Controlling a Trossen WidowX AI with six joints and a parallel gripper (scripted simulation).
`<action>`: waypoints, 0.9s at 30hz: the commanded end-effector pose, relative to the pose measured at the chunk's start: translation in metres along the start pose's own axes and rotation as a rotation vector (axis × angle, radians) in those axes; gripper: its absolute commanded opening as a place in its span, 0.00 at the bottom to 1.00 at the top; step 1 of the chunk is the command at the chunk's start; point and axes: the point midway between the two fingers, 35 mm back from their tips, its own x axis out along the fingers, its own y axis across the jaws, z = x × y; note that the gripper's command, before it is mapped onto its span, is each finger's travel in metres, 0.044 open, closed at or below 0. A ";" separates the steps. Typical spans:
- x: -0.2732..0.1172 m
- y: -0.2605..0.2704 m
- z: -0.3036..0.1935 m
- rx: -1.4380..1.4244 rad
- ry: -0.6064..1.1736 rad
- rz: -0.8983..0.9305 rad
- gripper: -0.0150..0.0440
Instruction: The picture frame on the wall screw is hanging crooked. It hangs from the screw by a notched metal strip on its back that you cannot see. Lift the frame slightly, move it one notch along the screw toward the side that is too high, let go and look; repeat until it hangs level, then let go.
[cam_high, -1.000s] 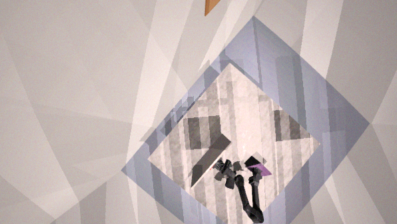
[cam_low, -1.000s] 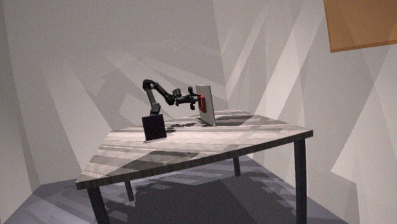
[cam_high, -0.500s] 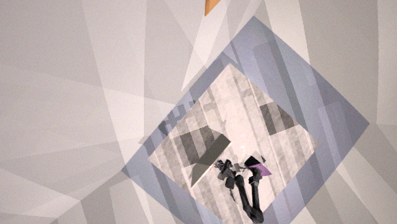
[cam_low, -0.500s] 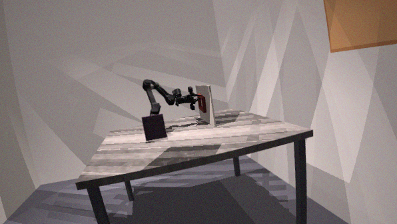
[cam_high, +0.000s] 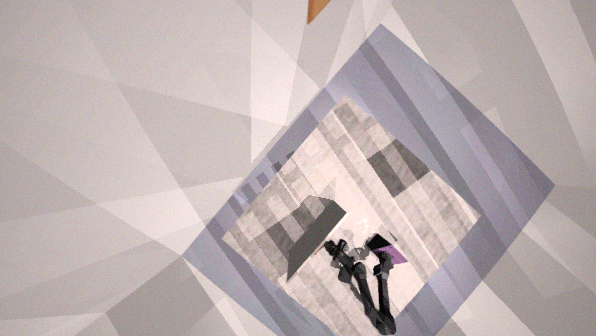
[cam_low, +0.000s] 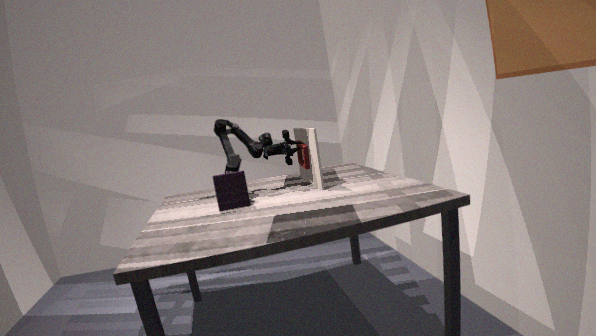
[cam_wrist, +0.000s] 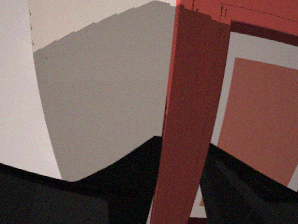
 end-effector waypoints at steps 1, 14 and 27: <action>0.000 0.002 -0.001 0.006 0.000 0.007 0.25; 0.000 0.002 -0.002 0.006 0.000 0.007 0.25; 0.000 0.003 -0.003 0.006 0.000 0.007 0.25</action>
